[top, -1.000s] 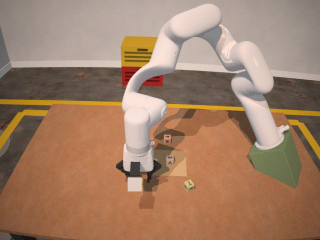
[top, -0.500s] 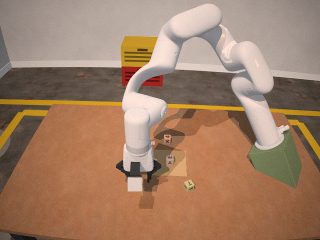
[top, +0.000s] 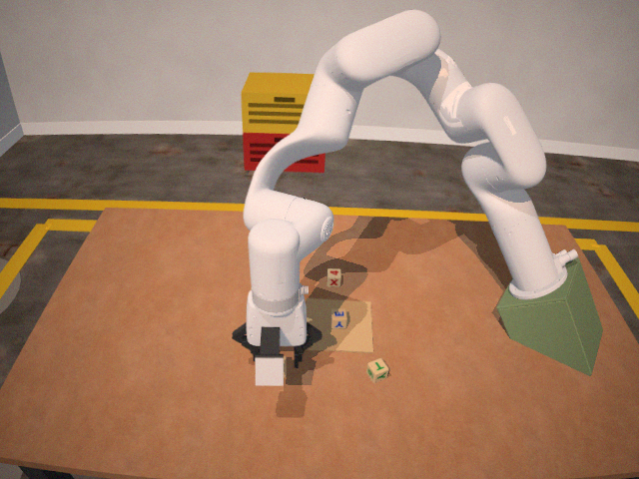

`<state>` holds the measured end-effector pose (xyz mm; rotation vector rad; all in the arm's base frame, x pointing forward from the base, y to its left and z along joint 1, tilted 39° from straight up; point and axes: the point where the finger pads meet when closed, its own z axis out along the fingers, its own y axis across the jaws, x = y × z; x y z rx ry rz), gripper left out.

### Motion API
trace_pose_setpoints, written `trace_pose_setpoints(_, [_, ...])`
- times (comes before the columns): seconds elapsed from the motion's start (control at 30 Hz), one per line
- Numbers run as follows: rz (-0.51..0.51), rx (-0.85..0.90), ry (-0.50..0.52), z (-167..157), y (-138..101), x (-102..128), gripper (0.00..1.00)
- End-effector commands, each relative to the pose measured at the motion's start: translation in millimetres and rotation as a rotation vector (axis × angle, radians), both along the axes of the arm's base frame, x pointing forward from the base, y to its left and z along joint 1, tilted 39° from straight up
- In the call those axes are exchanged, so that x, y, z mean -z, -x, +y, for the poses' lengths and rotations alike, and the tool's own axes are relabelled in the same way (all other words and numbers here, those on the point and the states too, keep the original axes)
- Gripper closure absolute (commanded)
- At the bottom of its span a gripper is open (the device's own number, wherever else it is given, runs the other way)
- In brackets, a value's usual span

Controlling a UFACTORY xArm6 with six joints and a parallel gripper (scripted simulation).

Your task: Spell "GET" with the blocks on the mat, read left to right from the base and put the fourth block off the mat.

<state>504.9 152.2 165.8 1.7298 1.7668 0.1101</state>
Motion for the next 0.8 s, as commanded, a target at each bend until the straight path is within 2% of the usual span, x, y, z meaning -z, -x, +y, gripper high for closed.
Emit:
trace_pose_setpoints(0.0, [-0.003,-0.001,-0.002,-3.4,-6.6,7.8,0.31])
trace_pose_setpoints(0.33, [-0.003,-0.001,-0.002,-7.6,-12.2,16.7,0.31])
trace_pose_setpoints(0.77, [-0.003,-0.001,-0.002,-8.1,-12.8,17.6,0.31])
